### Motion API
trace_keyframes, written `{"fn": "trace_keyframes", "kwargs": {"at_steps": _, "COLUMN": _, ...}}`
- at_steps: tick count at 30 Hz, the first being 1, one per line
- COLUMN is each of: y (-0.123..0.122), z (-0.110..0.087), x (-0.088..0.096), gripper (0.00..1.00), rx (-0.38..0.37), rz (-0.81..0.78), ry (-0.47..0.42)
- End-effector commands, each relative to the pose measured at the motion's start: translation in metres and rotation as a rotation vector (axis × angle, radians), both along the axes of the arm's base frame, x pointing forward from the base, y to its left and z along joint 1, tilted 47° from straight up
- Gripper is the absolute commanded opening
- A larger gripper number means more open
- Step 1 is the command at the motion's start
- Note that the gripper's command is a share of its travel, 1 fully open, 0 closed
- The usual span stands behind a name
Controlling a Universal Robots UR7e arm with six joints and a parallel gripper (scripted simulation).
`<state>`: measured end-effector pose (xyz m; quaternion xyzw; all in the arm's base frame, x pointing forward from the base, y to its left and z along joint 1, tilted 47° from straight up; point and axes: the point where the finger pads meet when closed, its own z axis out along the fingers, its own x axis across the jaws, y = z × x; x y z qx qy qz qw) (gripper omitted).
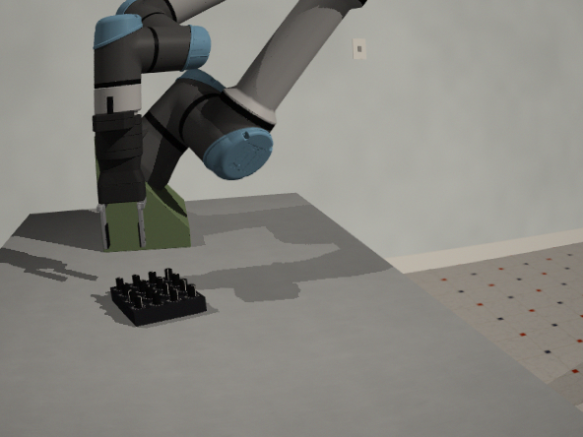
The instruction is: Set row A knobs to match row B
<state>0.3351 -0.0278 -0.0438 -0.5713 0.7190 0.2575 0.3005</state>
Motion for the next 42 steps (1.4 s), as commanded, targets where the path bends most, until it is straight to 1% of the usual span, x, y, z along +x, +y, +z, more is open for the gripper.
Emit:
{"fn": "trace_keyframes", "kwargs": {"at_steps": 1, "y": -0.0026, "z": 0.0001, "x": 0.0036, "gripper": 1.00, "rx": 0.016, "rz": -0.106, "ry": 0.113}}
{"fn": "trace_keyframes", "kwargs": {"at_steps": 7, "y": -0.0044, "z": 0.0004, "x": 0.0062, "gripper": 1.00, "rx": 0.036, "rz": -0.210, "ry": 0.220}}
{"fn": "trace_keyframes", "kwargs": {"at_steps": 9, "y": -0.0044, "z": 0.0004, "x": 0.0062, "gripper": 1.00, "rx": 0.036, "rz": -0.210, "ry": 0.220}}
{"fn": "trace_keyframes", "kwargs": {"at_steps": 12, "y": -0.0055, "z": 0.0008, "x": 0.0077, "gripper": 1.00, "rx": 0.050, "rz": -0.283, "ry": 0.295}}
{"fn": "trace_keyframes", "kwargs": {"at_steps": 24, "y": -0.0074, "z": 0.0024, "x": 0.0109, "gripper": 1.00, "rx": 0.090, "rz": -0.488, "ry": 0.506}}
{"fn": "trace_keyframes", "kwargs": {"at_steps": 26, "y": -0.0074, "z": 0.0024, "x": 0.0109, "gripper": 1.00, "rx": 0.090, "rz": -0.488, "ry": 0.506}}
{"fn": "trace_keyframes", "kwargs": {"at_steps": 29, "y": -0.0077, "z": 0.0034, "x": 0.0117, "gripper": 1.00, "rx": 0.105, "rz": -0.563, "ry": 0.583}}
{"fn": "trace_keyframes", "kwargs": {"at_steps": 41, "y": -0.0071, "z": 0.0070, "x": 0.0131, "gripper": 1.00, "rx": 0.146, "rz": -0.768, "ry": 0.793}}
{"fn": "trace_keyframes", "kwargs": {"at_steps": 42, "y": -0.0071, "z": 0.0070, "x": 0.0131, "gripper": 1.00, "rx": 0.146, "rz": -0.768, "ry": 0.793}}
